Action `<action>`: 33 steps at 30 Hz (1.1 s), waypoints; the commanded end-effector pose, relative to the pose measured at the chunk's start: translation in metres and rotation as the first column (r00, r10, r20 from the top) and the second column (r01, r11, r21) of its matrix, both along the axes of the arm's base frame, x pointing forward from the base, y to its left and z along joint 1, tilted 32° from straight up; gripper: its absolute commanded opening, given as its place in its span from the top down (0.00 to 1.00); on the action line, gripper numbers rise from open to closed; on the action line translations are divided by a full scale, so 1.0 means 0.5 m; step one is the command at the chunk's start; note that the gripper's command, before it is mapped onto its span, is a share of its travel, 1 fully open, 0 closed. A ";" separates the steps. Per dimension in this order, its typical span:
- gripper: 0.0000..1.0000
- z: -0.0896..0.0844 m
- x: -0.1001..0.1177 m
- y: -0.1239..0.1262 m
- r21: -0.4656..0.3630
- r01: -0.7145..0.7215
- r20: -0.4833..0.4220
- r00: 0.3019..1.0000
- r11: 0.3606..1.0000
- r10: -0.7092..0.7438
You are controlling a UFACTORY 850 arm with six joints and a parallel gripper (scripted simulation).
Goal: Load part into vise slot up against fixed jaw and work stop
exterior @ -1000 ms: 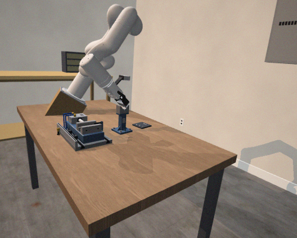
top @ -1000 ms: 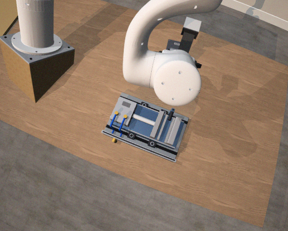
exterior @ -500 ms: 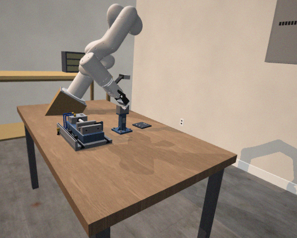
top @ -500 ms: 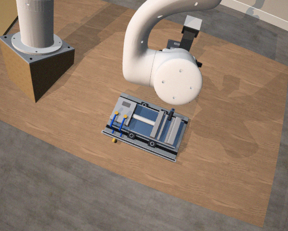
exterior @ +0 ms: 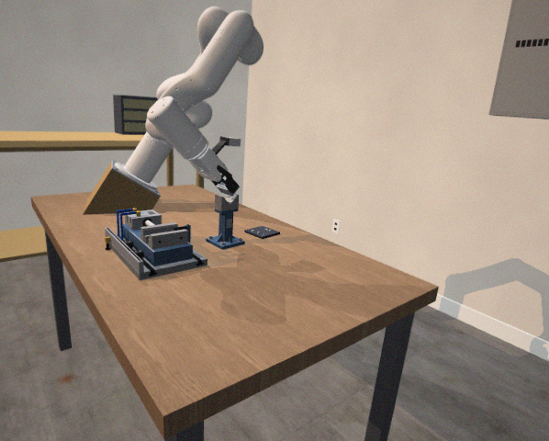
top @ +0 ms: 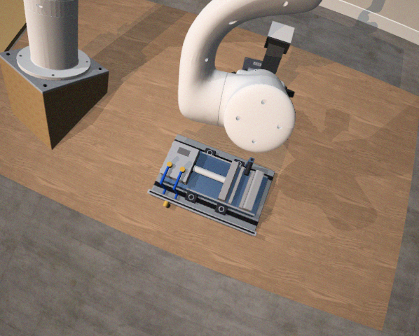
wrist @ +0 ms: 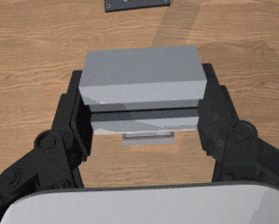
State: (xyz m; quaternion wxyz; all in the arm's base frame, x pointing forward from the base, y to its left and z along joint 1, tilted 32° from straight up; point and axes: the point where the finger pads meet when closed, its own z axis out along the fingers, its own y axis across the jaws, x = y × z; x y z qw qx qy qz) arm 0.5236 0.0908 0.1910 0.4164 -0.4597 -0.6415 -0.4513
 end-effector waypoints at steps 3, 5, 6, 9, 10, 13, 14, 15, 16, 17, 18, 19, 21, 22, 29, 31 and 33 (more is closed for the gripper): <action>1.00 0.001 0.001 -0.001 0.000 0.000 0.002 1.000 1.000 0.000; 1.00 0.001 0.001 -0.001 0.000 0.000 0.002 1.000 1.000 0.000; 1.00 0.001 0.001 -0.001 0.000 0.000 0.002 1.000 1.000 0.000; 1.00 0.001 0.001 -0.001 0.000 0.000 0.002 1.000 1.000 0.000; 1.00 0.001 0.001 -0.001 0.000 0.000 0.002 1.000 1.000 0.000; 1.00 0.001 0.001 -0.001 0.000 0.000 0.002 1.000 1.000 0.000; 1.00 0.001 0.001 -0.001 0.000 0.000 0.002 1.000 1.000 0.000; 1.00 0.001 0.001 -0.001 0.000 0.000 0.002 1.000 1.000 0.000; 1.00 0.001 0.001 -0.001 0.000 0.000 0.002 1.000 1.000 0.000; 1.00 0.001 0.001 -0.001 0.000 0.000 0.002 1.000 1.000 0.000; 1.00 0.002 0.001 -0.001 0.000 0.000 0.002 1.000 1.000 0.000; 1.00 0.002 0.001 -0.001 0.000 0.000 0.002 1.000 1.000 0.000; 1.00 0.002 0.001 -0.001 -0.001 0.001 0.002 1.000 1.000 -0.001; 1.00 0.002 0.001 -0.001 -0.001 0.001 0.002 1.000 1.000 -0.001; 1.00 0.002 0.001 -0.001 -0.007 0.002 0.003 1.000 1.000 -0.002; 1.00 0.002 0.001 -0.001 -0.010 0.002 0.003 1.000 1.000 -0.002; 1.00 0.002 0.001 -0.001 -0.015 0.003 0.004 1.000 1.000 -0.003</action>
